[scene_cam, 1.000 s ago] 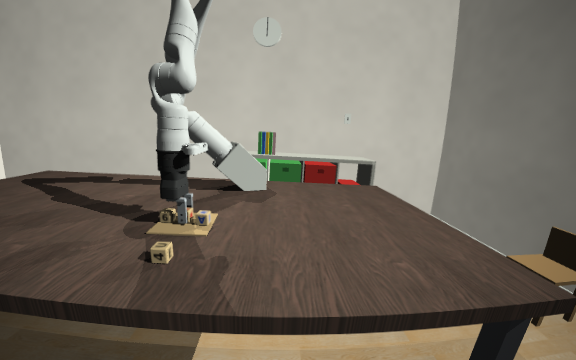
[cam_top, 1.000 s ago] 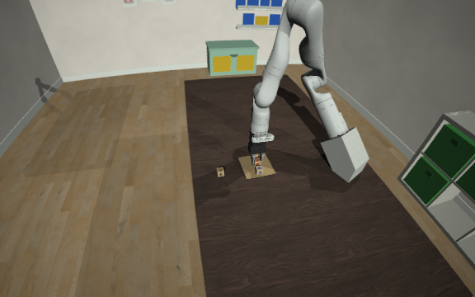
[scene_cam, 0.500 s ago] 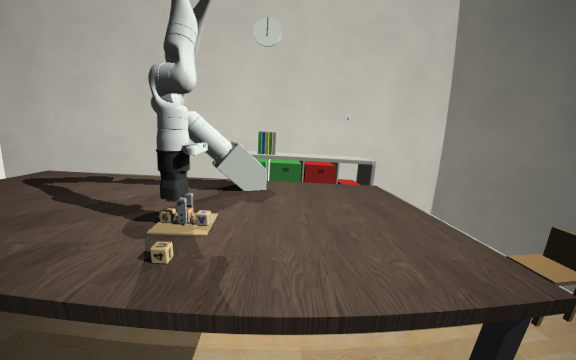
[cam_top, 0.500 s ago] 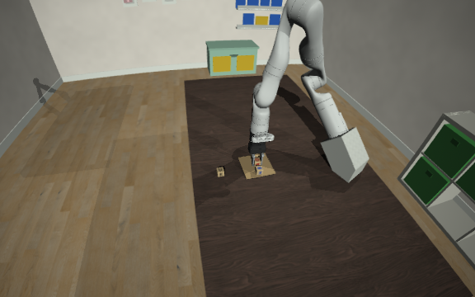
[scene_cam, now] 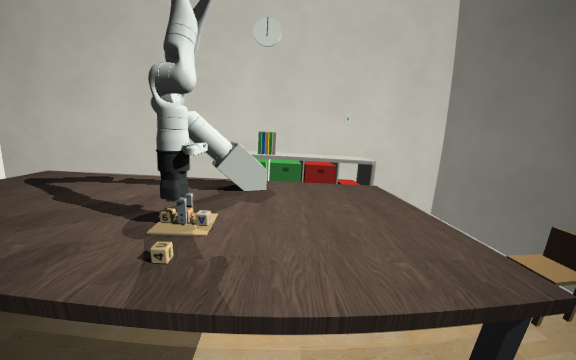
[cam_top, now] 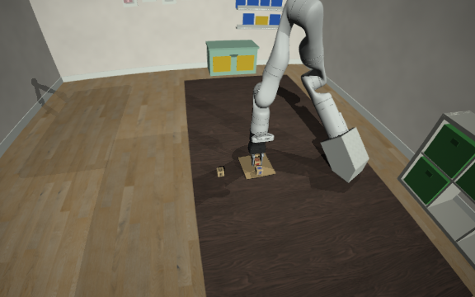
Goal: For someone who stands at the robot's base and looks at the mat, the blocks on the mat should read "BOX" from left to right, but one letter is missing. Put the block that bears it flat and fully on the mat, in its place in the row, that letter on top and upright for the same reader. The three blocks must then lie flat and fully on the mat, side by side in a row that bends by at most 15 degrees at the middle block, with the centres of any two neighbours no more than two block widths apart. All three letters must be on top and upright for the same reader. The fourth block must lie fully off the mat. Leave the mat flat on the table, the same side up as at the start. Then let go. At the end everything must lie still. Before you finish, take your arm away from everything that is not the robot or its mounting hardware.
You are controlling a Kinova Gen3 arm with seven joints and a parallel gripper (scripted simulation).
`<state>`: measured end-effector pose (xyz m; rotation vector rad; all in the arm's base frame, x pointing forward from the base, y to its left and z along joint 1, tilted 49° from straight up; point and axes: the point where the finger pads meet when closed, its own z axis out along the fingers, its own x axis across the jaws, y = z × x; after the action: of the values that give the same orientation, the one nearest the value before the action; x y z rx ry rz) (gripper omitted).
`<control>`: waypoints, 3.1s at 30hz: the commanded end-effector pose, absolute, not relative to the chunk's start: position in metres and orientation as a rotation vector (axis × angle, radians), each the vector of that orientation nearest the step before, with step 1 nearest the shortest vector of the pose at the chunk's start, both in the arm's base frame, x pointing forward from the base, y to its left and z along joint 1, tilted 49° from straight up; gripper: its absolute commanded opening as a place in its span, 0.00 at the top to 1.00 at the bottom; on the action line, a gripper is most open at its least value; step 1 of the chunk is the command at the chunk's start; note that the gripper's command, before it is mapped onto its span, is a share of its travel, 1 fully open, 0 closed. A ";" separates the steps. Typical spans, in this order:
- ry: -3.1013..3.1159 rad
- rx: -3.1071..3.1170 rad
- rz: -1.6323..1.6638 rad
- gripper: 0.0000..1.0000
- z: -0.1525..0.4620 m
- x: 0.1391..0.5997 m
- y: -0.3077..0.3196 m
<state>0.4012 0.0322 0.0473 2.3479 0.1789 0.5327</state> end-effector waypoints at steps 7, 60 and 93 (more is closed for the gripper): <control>0.180 2.348 0.534 0.43 0.048 0.402 0.033; 0.180 2.348 0.534 0.43 0.045 0.404 0.030; 0.180 2.348 0.534 0.31 0.045 0.404 0.030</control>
<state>0.4038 0.0295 0.0445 2.3479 0.1789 0.5329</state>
